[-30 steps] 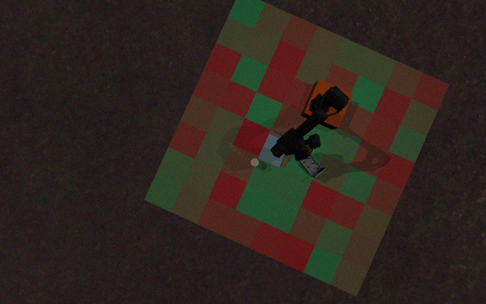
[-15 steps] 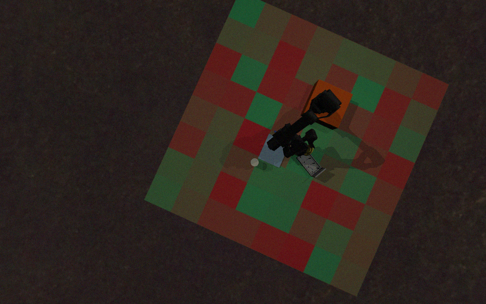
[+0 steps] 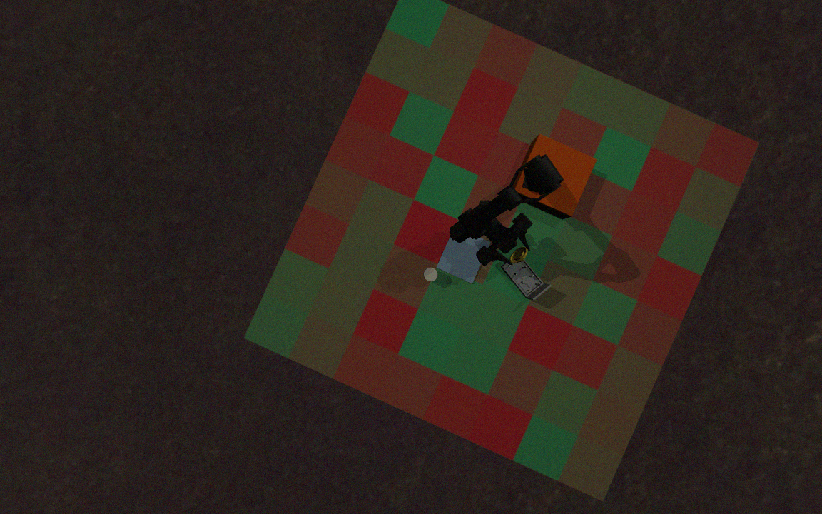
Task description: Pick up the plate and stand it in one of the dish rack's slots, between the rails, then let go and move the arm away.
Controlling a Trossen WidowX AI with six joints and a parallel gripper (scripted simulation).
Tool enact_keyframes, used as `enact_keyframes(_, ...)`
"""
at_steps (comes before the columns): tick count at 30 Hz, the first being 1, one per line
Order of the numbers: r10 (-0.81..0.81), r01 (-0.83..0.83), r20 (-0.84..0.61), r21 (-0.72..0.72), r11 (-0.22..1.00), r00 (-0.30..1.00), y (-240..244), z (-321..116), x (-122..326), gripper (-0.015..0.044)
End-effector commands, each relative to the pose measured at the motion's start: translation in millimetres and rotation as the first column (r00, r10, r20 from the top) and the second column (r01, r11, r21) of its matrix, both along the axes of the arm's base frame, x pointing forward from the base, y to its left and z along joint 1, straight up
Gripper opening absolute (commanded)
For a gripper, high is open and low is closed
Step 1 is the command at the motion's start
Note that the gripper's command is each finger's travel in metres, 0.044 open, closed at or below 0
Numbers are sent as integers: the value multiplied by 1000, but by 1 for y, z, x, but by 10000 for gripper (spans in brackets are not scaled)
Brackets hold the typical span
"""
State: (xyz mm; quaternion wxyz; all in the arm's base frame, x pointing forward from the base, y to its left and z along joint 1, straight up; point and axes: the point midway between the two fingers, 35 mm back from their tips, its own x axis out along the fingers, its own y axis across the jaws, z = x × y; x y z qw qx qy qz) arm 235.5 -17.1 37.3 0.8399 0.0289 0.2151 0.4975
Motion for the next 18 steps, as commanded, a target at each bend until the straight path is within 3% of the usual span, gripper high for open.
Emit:
enact_keyframes(1, -37, 36, 131, 11, 999, 991, -4, -1, 0, 0)
enact_keyframes(9, -98, 101, 317, 8, 995, 943, -10, -1, -1, 0)
enact_keyframes(18, -99, 102, 321, 8, 995, 942, -10, -1, -1, 0)
